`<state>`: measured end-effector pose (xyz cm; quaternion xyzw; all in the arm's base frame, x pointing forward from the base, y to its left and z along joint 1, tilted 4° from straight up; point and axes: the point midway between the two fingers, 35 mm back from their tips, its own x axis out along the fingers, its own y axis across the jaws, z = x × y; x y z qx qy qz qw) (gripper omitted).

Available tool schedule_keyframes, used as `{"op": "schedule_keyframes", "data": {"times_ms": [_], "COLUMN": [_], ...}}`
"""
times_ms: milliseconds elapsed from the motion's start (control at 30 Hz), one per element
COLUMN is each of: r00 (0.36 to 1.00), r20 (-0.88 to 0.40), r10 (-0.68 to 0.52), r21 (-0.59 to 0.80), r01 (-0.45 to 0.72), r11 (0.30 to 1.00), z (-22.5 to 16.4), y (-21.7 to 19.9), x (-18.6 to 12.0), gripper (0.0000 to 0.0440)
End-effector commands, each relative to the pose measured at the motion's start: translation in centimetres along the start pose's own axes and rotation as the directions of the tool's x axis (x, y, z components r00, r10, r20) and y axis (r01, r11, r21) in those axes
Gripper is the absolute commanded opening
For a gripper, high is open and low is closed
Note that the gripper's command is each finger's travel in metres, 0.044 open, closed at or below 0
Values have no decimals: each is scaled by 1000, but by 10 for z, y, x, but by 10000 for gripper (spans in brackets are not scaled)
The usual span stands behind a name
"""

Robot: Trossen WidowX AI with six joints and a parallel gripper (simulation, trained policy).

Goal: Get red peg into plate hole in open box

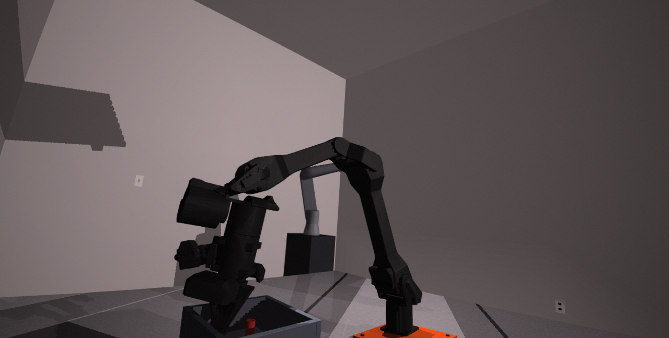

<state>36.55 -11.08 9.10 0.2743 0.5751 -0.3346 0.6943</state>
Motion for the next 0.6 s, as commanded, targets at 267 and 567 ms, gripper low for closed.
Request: {"op": "schedule_keyframes", "data": {"times_ms": [267, 567], "r00": [999, 998], "r20": [-35, -55], "r10": [-9, -11], "r21": [-24, -29], "r01": [9, 10], "r11": [1000, 1000], "z": [14, 24], "y": [-4, -10], "x": [6, 10], "gripper": [87, 86]}}
